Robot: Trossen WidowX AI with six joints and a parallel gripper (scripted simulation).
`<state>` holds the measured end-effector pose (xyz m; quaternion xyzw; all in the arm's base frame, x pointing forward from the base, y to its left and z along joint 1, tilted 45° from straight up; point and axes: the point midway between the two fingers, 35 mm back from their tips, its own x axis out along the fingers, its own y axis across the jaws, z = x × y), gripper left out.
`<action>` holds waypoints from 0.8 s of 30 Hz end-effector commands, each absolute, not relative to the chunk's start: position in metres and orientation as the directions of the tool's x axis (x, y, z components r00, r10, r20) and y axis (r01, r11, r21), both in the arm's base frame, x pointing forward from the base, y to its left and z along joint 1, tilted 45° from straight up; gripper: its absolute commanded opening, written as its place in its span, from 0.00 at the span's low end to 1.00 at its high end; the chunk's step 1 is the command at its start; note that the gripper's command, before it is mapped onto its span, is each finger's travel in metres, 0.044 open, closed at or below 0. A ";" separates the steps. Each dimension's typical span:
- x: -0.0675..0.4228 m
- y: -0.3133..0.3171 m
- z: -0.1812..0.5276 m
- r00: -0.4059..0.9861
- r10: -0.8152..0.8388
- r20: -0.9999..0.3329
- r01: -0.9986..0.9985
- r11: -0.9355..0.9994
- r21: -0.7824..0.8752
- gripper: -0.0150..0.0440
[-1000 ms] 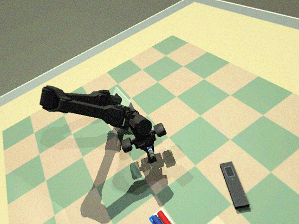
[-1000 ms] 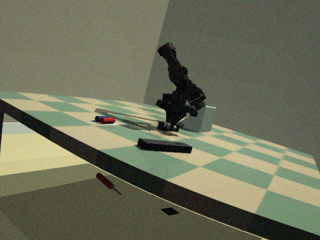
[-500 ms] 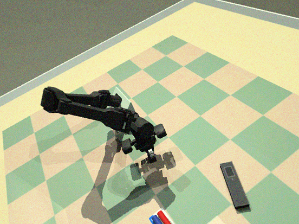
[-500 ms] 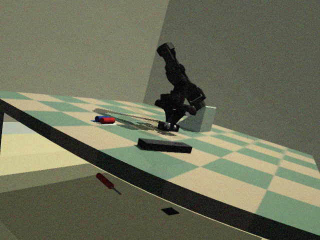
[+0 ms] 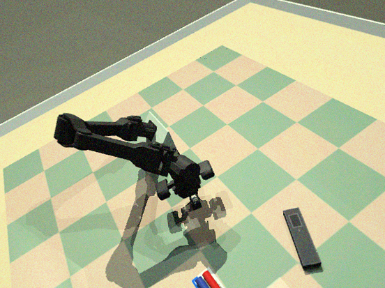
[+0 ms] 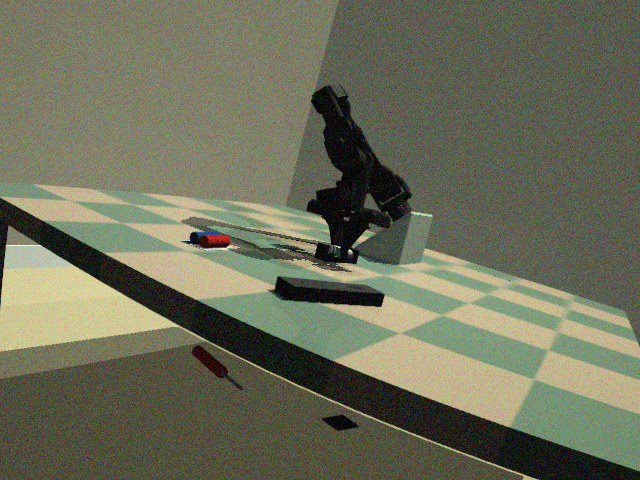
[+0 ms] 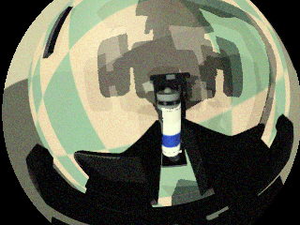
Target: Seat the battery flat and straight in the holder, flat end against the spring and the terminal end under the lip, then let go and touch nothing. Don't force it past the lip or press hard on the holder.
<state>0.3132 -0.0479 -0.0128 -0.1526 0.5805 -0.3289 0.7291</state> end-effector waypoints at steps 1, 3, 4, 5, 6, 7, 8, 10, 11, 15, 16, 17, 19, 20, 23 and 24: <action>0.306 -0.051 -0.016 0.065 -0.653 -0.755 0.293 0.735 -0.611 0.35; 0.306 -0.051 -0.016 0.053 -0.650 -0.758 0.295 0.736 -0.610 0.35; 0.306 -0.051 -0.015 0.048 -0.648 -0.760 0.295 0.736 -0.609 0.35; 0.307 -0.051 -0.015 0.043 -0.646 -0.762 0.295 0.737 -0.608 0.35; 0.307 -0.052 -0.015 0.038 -0.644 -0.764 0.296 0.737 -0.608 0.35; 0.307 -0.052 -0.015 0.032 -0.643 -0.766 0.296 0.738 -0.607 0.35; 0.307 -0.052 -0.015 0.027 -0.641 -0.767 0.296 0.738 -0.606 0.35; 0.307 -0.052 -0.015 0.018 -0.636 -0.771 0.297 0.740 -0.604 0.35; 0.308 -0.053 -0.015 0.014 -0.634 -0.773 0.297 0.741 -0.603 0.35; 0.309 -0.053 -0.014 0.006 -0.628 -0.778 0.298 0.744 -0.599 0.35; 0.309 -0.053 -0.014 0.006 -0.627 -0.779 0.298 0.745 -0.598 0.35; 0.310 -0.053 -0.014 0.006 -0.626 -0.780 0.298 0.746 -0.596 0.35; 0.310 -0.053 -0.014 0.006 -0.626 -0.780 0.298 0.746 -0.596 0.35; 0.310 -0.053 -0.014 0.006 -0.626 -0.780 0.298 0.746 -0.596 0.35; 0.312 -0.054 -0.013 0.006 -0.625 -0.780 0.298 0.746 -0.596 0.35; 0.312 -0.054 -0.013 0.006 -0.625 -0.780 0.298 0.746 -0.596 0.35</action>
